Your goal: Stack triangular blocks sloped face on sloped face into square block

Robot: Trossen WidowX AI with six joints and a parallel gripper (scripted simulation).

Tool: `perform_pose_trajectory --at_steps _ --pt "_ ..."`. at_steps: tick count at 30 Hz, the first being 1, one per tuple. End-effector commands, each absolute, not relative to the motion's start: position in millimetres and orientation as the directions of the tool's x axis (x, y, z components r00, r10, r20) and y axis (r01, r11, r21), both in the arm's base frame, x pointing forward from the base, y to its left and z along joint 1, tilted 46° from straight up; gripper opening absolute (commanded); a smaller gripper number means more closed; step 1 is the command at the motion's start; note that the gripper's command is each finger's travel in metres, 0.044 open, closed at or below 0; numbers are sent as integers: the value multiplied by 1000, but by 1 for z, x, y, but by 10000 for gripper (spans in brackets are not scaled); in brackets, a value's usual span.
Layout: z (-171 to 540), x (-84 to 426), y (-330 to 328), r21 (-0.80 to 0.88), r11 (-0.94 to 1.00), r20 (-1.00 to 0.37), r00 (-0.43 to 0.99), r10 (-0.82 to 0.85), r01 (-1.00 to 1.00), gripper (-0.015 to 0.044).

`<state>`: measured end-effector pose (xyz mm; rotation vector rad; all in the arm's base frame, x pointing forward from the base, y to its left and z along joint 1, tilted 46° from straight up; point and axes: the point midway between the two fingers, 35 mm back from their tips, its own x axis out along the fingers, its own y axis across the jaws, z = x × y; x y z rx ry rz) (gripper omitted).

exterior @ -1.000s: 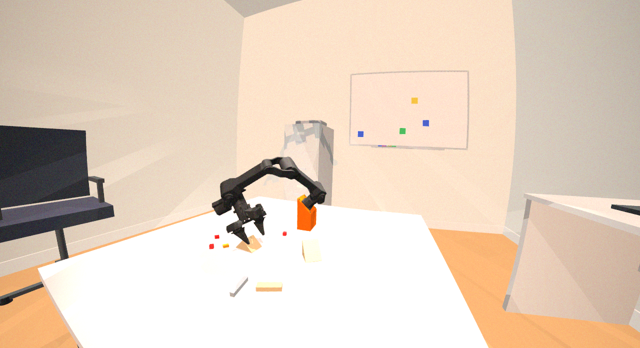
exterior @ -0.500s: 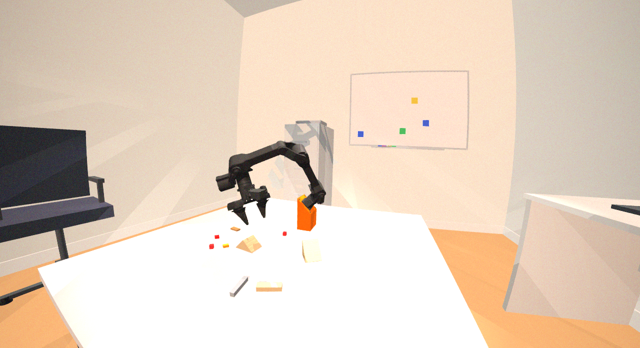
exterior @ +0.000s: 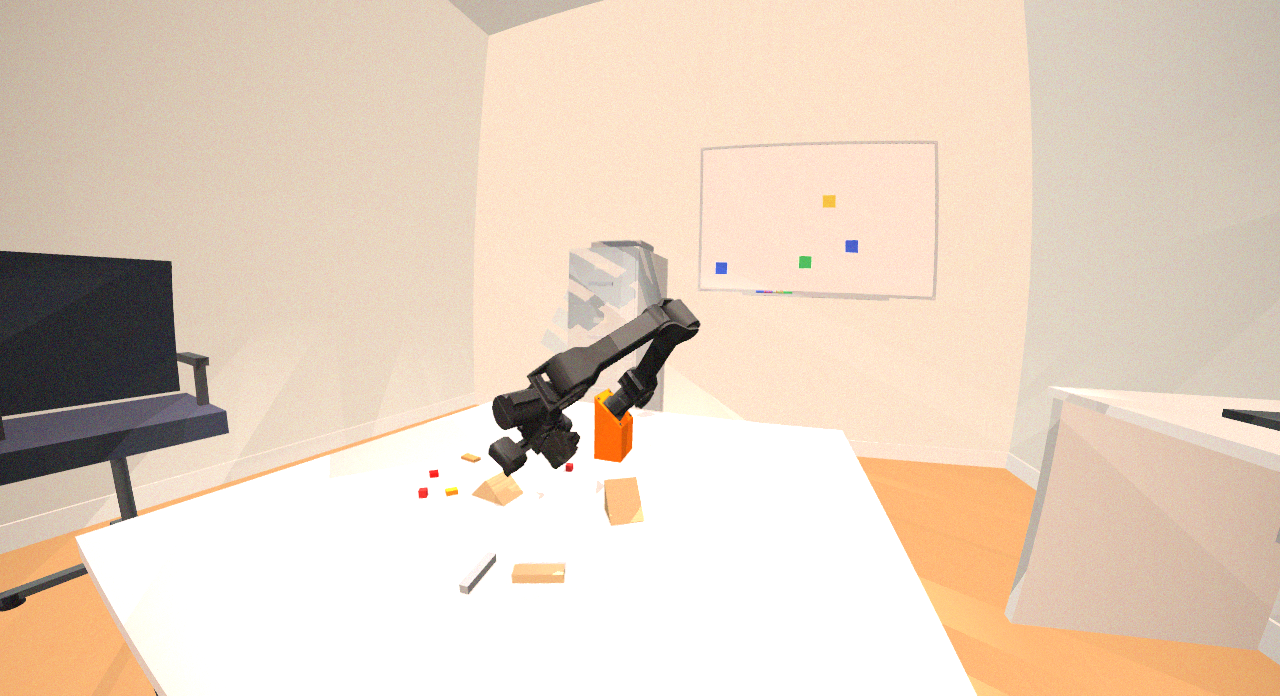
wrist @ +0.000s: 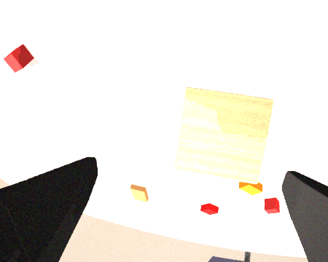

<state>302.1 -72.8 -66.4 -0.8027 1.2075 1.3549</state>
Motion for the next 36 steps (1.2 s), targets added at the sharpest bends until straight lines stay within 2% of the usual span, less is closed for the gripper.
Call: perform_pose_trajectory --at_steps 1,12,25,36 --pt "-55 314 -63 61 192 -998 -58 19 -979 440" --pt "-56 314 -64 61 192 -998 -58 19 -979 440" --pt "-153 308 -62 61 192 -998 -59 19 -979 440" --pt "-155 308 -61 62 192 -998 -59 19 -979 440"
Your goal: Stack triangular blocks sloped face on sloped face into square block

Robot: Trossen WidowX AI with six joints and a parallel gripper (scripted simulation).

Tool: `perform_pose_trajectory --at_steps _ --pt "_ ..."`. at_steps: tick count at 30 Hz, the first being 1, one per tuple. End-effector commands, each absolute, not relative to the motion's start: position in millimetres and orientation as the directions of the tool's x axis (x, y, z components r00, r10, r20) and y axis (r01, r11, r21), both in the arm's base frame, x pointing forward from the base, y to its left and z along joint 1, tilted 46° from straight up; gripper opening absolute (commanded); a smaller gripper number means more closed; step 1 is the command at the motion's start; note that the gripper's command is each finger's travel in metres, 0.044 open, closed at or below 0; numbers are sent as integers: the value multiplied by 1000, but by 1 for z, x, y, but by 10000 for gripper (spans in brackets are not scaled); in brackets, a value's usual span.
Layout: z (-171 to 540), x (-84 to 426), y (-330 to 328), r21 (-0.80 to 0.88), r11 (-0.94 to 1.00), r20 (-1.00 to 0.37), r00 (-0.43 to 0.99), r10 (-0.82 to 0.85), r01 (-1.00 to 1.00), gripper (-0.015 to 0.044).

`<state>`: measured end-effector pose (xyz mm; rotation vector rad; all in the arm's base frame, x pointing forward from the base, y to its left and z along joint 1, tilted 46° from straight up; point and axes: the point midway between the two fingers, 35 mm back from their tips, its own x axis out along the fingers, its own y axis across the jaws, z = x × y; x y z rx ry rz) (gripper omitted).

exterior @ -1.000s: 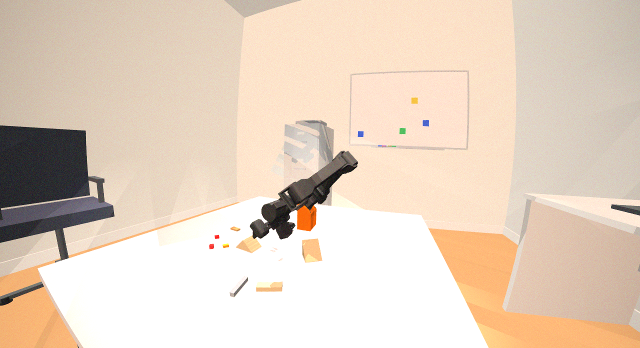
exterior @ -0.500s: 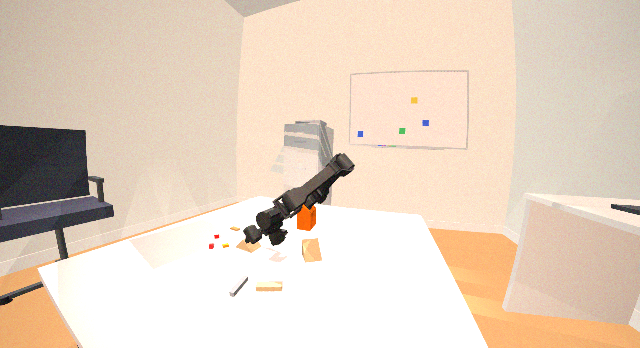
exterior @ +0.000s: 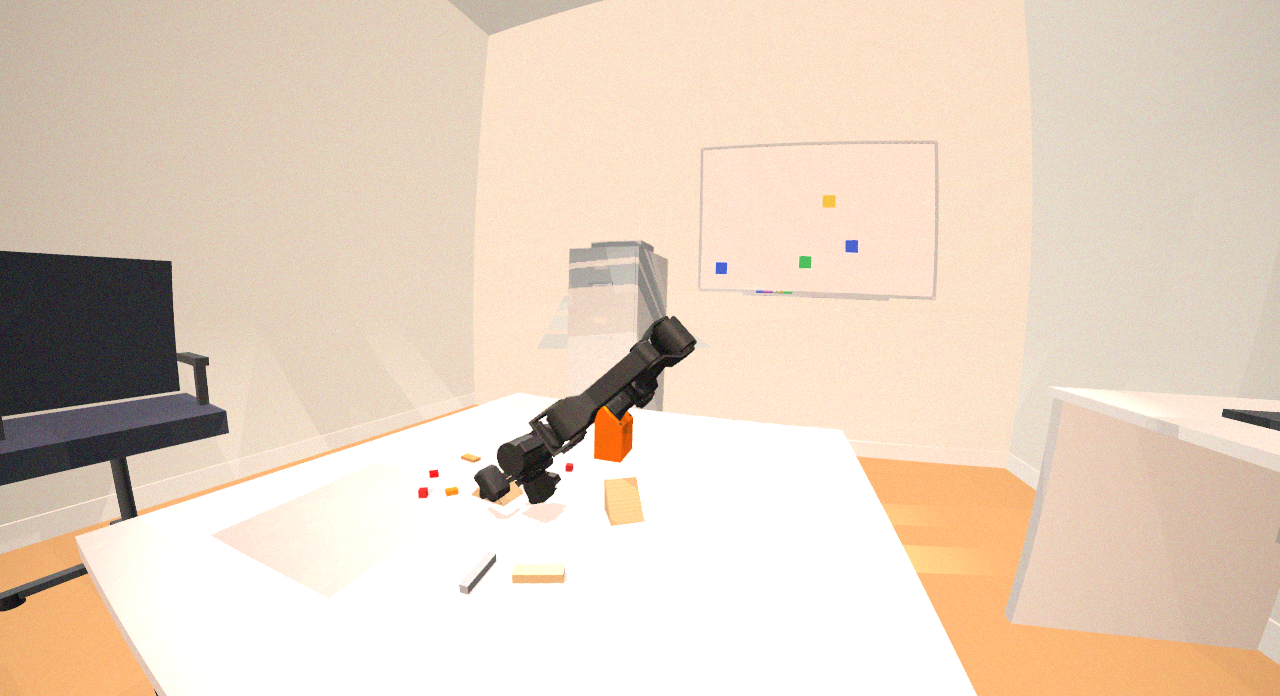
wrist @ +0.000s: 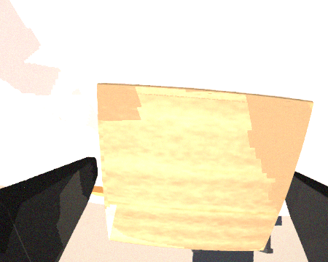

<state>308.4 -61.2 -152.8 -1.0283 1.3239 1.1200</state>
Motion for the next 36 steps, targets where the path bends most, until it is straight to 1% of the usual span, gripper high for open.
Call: perform_pose_trajectory --at_steps 1,7,14,23,36 --pt "-155 308 -61 62 192 -998 -59 19 -979 440" --pt "-153 308 -61 62 186 -998 -59 22 -981 282" --pt "-153 308 -61 62 186 -998 -59 22 -981 236" --pt "-139 309 -76 62 186 -998 -59 21 -981 0" --pt "-95 303 -121 61 187 -998 -58 18 -981 0"
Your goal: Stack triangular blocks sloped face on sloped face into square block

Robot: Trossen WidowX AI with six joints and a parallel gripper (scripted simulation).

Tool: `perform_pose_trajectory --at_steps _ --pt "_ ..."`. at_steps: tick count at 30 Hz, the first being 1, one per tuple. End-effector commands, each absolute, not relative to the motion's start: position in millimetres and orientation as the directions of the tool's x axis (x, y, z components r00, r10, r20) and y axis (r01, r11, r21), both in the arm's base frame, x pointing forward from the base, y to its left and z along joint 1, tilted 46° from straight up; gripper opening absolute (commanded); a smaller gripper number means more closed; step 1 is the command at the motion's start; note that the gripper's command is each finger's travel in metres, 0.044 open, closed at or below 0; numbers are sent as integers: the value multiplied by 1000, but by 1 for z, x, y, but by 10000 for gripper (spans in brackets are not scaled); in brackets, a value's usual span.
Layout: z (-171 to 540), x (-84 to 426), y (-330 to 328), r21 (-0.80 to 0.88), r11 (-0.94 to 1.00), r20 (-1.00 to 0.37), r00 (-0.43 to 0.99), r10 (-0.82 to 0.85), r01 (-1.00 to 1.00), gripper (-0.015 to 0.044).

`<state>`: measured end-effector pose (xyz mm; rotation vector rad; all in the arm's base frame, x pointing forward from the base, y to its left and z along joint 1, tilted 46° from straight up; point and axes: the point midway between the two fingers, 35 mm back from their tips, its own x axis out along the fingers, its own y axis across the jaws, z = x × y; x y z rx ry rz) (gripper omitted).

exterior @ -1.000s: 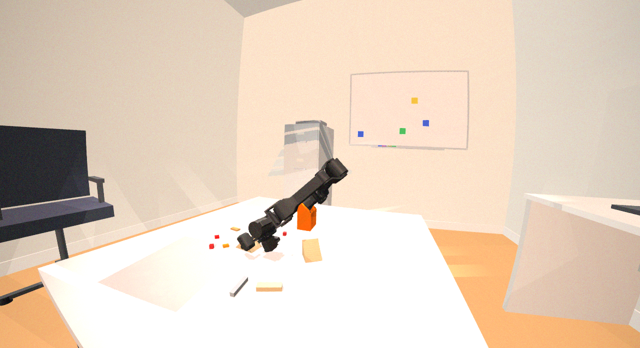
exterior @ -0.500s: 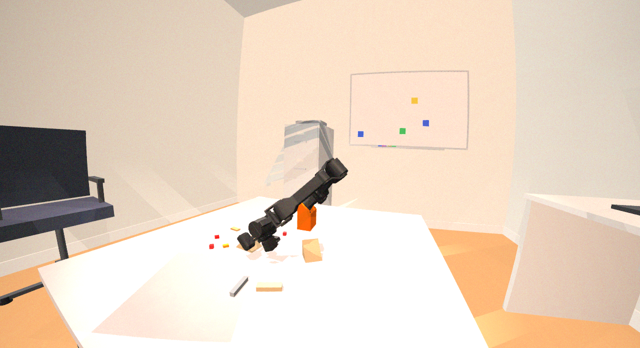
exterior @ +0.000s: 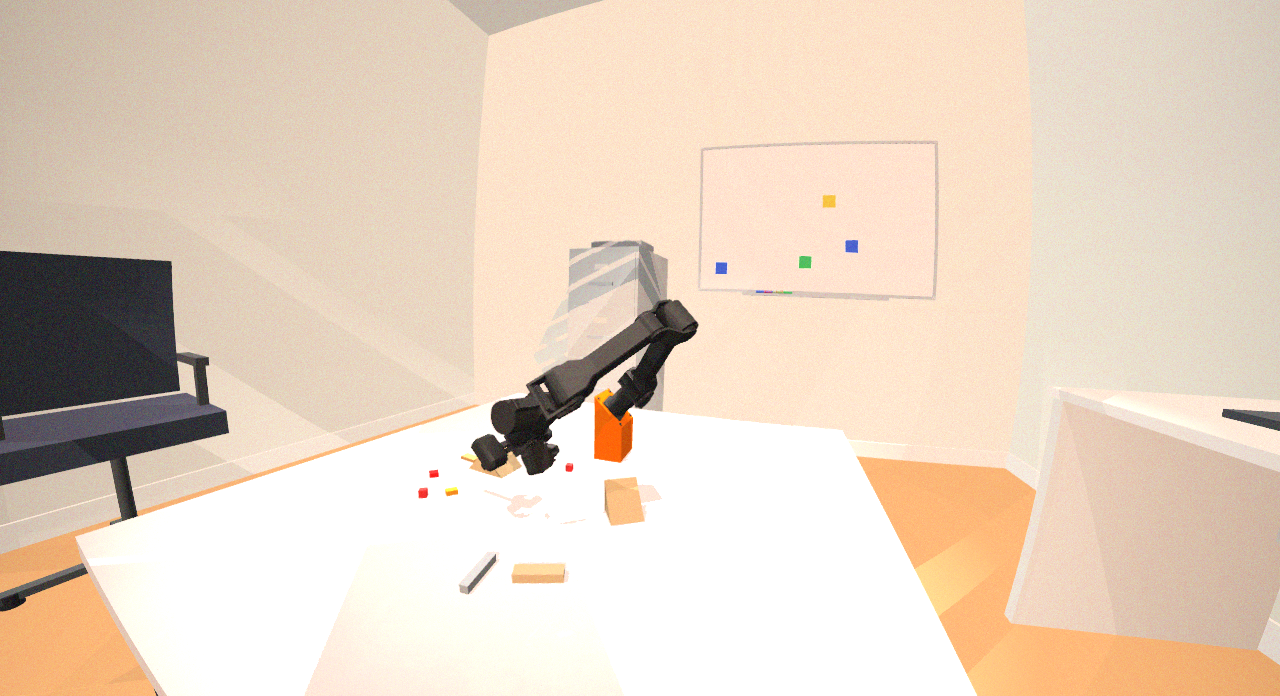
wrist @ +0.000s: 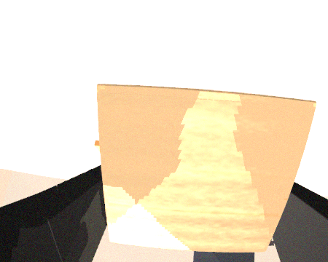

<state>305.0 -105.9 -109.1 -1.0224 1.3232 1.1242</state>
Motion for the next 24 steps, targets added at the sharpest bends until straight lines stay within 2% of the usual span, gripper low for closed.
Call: perform_pose_trajectory --at_steps 1,14,24 --pt "-91 302 -125 61 187 -998 -59 18 -981 0" --pt "-85 300 -130 61 195 -998 -58 25 -979 0" --pt "-88 299 -131 101 479 -994 -68 85 -872 0"
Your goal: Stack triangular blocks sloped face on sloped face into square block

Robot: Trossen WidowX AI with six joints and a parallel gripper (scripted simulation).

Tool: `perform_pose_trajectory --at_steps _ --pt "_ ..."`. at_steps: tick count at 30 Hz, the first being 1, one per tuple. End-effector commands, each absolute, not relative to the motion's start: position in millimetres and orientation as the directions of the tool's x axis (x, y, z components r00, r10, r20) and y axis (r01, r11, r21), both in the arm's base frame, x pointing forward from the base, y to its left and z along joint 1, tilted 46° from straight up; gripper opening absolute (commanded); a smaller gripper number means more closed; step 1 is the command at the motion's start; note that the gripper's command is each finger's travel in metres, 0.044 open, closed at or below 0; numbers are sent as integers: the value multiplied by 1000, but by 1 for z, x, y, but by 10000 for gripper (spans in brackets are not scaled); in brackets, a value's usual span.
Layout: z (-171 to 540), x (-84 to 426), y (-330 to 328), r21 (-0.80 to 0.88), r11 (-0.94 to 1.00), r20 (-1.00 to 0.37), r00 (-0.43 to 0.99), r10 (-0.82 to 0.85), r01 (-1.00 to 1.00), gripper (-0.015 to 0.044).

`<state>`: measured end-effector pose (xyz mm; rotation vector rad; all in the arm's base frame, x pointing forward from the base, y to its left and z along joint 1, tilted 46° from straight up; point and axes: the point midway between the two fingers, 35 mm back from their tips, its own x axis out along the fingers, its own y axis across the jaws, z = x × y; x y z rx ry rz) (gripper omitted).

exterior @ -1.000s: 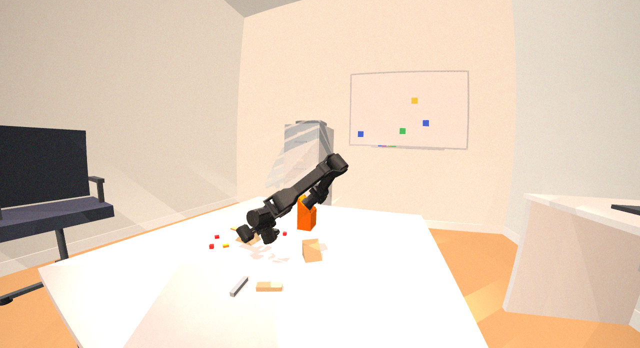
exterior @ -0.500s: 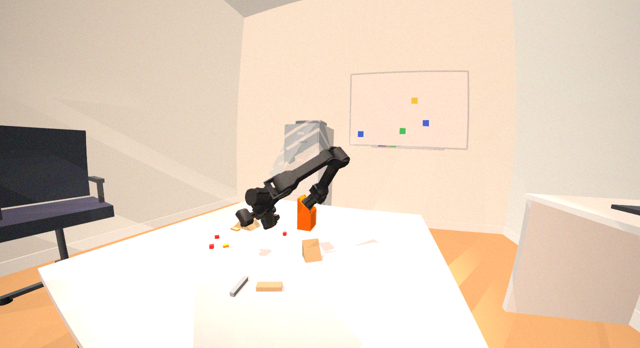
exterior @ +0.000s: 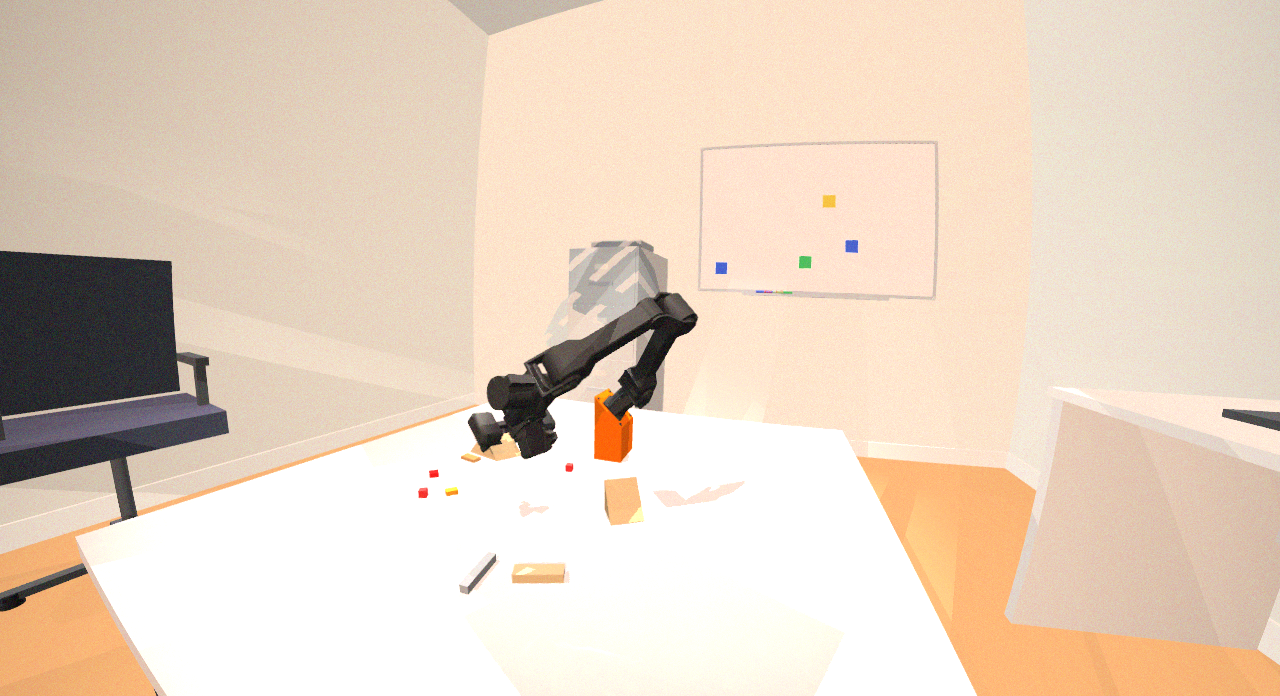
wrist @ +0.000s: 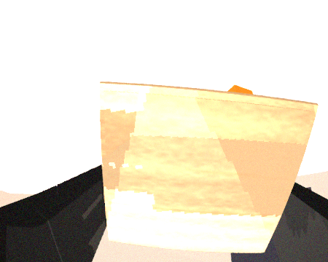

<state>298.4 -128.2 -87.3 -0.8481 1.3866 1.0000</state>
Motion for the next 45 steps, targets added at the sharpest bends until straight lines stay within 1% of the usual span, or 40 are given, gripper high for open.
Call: perform_pose_trajectory --at_steps 1,13,24,34,45 --pt "-88 298 -131 107 507 -993 -69 92 -855 0" --pt "-91 297 -132 182 790 -983 -78 169 -586 0" --pt "-94 295 -134 250 935 -968 -80 237 -250 0" --pt "-96 293 -136 292 952 -951 -78 299 86 0" --pt "-97 293 -137 302 844 -927 -69 367 443 0"
